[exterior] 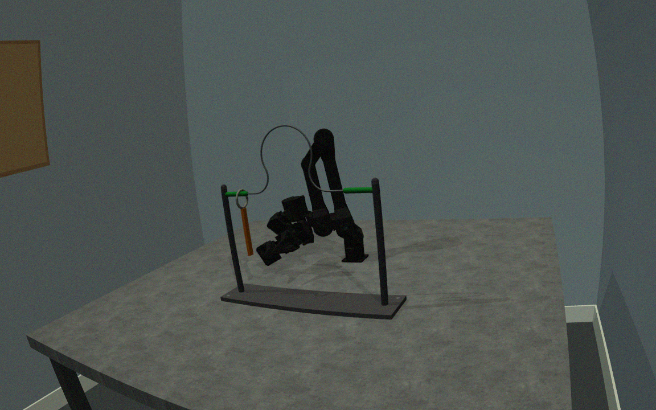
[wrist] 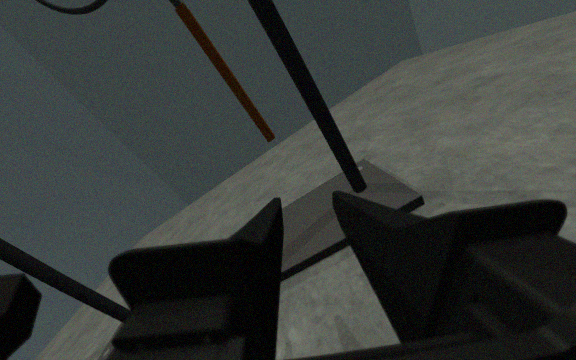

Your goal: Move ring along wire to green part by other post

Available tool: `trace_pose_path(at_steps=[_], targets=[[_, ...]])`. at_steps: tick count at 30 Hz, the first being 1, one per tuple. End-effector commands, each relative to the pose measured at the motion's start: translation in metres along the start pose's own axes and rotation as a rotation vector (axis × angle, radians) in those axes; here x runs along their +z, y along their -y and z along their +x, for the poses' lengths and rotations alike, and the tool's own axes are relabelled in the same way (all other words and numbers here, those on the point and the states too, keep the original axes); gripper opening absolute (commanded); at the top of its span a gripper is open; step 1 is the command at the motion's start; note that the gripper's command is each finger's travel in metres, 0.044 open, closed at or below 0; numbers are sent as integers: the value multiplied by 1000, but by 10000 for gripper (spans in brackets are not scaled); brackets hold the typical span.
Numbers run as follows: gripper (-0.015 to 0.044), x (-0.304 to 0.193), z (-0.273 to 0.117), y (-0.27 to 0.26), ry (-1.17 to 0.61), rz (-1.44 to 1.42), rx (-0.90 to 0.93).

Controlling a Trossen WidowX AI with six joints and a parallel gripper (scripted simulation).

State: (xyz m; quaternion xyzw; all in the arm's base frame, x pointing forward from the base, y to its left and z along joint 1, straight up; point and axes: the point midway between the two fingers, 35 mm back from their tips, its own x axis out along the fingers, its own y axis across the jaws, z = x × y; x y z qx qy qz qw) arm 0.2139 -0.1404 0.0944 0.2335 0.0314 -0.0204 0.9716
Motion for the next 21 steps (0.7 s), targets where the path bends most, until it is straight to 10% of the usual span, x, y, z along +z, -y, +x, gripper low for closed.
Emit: trace_pose_path(at_steps=[1, 21], targets=[[160, -3, 4, -4, -2, -40, 11], [160, 44, 44, -28, 78, -481, 20]])
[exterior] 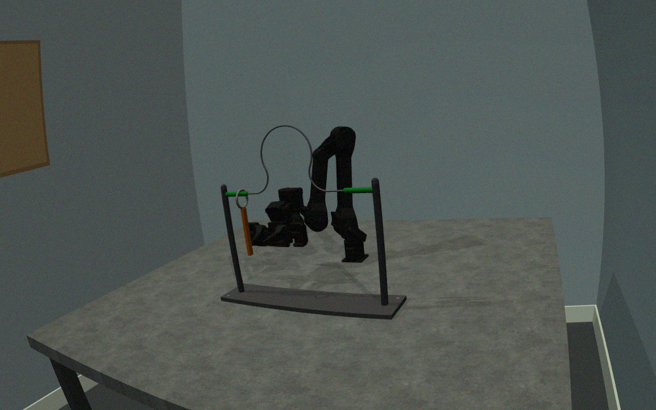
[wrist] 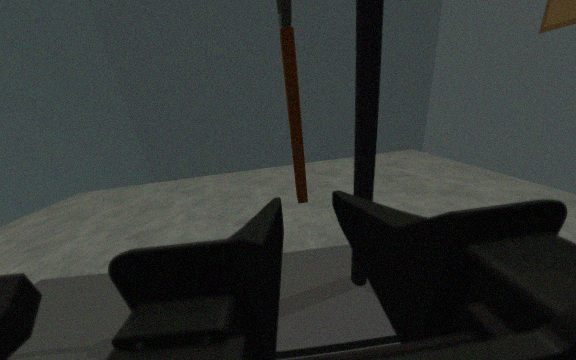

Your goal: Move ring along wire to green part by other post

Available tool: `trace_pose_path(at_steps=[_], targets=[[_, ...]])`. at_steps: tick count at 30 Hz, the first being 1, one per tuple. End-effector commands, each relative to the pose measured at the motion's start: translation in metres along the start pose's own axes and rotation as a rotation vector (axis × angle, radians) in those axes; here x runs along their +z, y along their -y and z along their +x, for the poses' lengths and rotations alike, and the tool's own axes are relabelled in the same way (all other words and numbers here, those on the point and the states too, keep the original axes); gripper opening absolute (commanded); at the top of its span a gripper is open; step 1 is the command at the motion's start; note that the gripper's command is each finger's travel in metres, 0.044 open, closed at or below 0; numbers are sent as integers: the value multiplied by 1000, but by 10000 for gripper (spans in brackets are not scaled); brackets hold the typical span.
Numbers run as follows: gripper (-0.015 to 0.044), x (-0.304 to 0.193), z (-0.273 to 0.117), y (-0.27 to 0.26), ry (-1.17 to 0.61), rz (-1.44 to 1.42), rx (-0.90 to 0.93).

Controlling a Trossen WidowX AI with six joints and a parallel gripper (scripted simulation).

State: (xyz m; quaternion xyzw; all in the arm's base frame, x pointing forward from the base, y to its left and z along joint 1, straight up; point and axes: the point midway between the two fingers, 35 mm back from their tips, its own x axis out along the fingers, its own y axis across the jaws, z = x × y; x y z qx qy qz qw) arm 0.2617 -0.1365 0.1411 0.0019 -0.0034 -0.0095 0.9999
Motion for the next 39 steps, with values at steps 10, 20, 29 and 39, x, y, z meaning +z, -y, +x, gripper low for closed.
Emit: trace_pose_path(at_steps=[10, 20, 29, 39], targets=[[160, 3, 11, 2, 3, -14, -4], [160, 4, 26, 4, 4, -14, -4], [160, 4, 40, 4, 5, -15, -4], [160, 4, 55, 3, 7, -14, -4]])
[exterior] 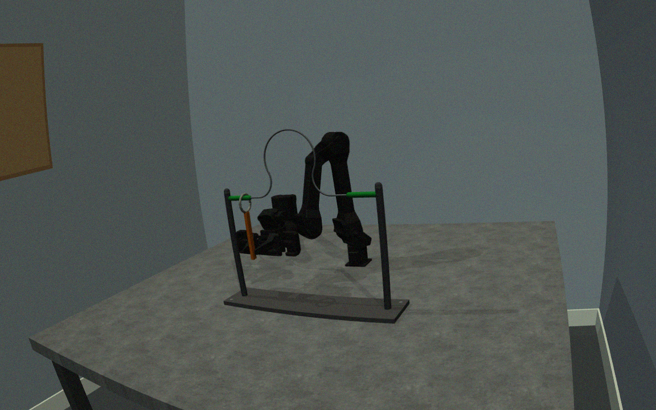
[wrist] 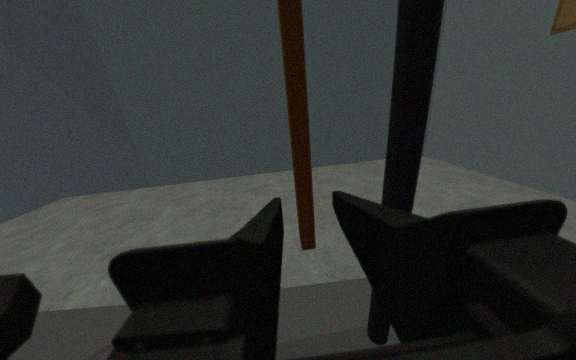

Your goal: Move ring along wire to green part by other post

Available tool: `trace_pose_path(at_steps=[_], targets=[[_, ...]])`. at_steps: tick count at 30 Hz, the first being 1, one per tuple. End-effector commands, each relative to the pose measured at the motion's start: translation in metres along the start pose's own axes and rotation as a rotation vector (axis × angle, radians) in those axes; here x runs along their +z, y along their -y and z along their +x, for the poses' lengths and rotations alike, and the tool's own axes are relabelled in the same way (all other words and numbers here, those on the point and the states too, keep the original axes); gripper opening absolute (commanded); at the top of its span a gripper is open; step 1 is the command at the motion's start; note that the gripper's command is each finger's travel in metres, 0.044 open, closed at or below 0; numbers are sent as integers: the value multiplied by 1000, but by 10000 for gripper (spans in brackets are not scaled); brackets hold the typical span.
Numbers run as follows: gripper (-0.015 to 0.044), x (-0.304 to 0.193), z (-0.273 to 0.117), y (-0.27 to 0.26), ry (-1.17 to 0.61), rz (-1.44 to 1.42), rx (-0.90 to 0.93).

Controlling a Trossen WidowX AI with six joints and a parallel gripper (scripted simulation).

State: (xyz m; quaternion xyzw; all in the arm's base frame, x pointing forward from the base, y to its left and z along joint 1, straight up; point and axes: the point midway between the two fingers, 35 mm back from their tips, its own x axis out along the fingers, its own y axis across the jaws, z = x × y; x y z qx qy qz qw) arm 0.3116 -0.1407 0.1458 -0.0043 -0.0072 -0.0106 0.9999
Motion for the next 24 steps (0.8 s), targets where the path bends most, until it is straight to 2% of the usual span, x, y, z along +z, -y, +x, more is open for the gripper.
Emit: trace_pose_path(at_steps=[1, 12, 24], targets=[[160, 0, 7, 0, -1, -2, -2], [160, -1, 24, -3, 0, -2, -2], [160, -1, 25, -3, 1, -2, -2]])
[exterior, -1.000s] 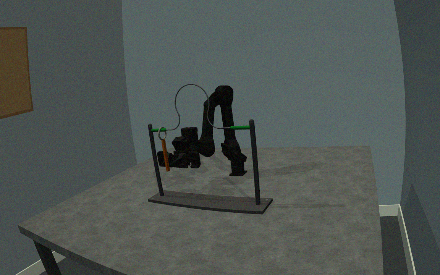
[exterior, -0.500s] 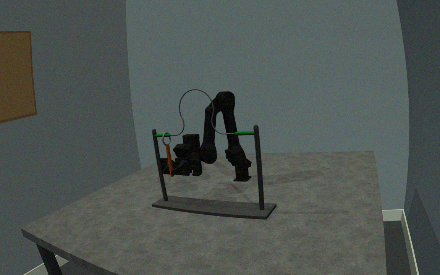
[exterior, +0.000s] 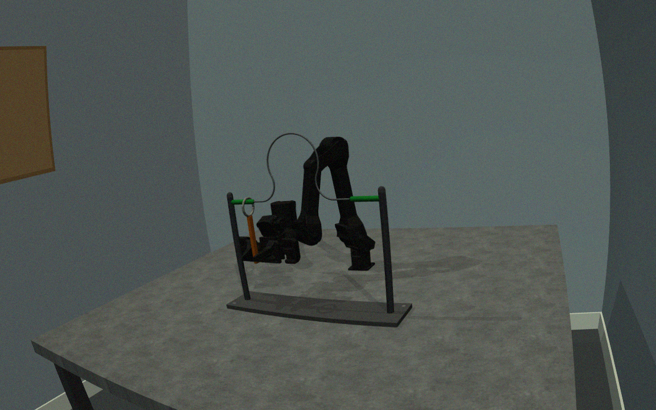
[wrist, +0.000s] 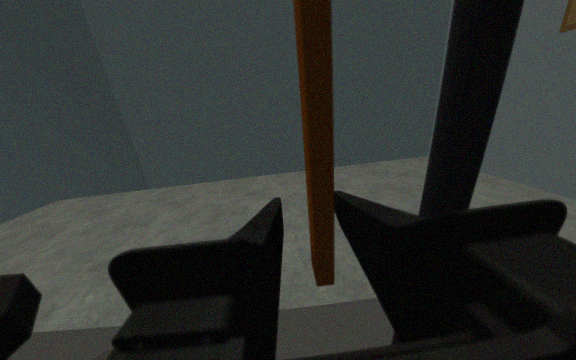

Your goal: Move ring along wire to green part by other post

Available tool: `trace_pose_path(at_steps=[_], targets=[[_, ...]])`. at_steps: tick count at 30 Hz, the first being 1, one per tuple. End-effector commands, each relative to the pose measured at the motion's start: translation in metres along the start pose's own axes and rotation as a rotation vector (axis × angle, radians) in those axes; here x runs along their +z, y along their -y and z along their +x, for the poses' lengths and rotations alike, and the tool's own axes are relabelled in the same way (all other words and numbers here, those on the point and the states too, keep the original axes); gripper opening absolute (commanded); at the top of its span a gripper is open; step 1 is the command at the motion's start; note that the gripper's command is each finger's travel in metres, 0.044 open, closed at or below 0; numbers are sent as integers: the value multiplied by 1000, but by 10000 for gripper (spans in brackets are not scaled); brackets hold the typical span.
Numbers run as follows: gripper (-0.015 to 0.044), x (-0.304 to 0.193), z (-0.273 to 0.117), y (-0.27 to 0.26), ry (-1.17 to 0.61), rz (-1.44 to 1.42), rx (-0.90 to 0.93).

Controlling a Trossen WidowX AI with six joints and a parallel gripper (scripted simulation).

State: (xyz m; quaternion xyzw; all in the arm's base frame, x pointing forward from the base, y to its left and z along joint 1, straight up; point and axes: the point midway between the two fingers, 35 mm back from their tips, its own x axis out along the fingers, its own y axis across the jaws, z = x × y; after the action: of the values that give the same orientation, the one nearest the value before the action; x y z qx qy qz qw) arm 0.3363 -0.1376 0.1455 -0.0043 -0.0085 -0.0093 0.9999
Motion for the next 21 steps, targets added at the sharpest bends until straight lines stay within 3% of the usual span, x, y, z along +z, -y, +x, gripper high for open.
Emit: trace_pose_path(at_steps=[1, 8, 19, 21], targets=[[160, 0, 0, 1, -2, -2, -4], [160, 0, 0, 1, -2, -2, -4], [-129, 0, 0, 0, 0, 0, 0], [-150, 0, 0, 0, 0, 0, 0]])
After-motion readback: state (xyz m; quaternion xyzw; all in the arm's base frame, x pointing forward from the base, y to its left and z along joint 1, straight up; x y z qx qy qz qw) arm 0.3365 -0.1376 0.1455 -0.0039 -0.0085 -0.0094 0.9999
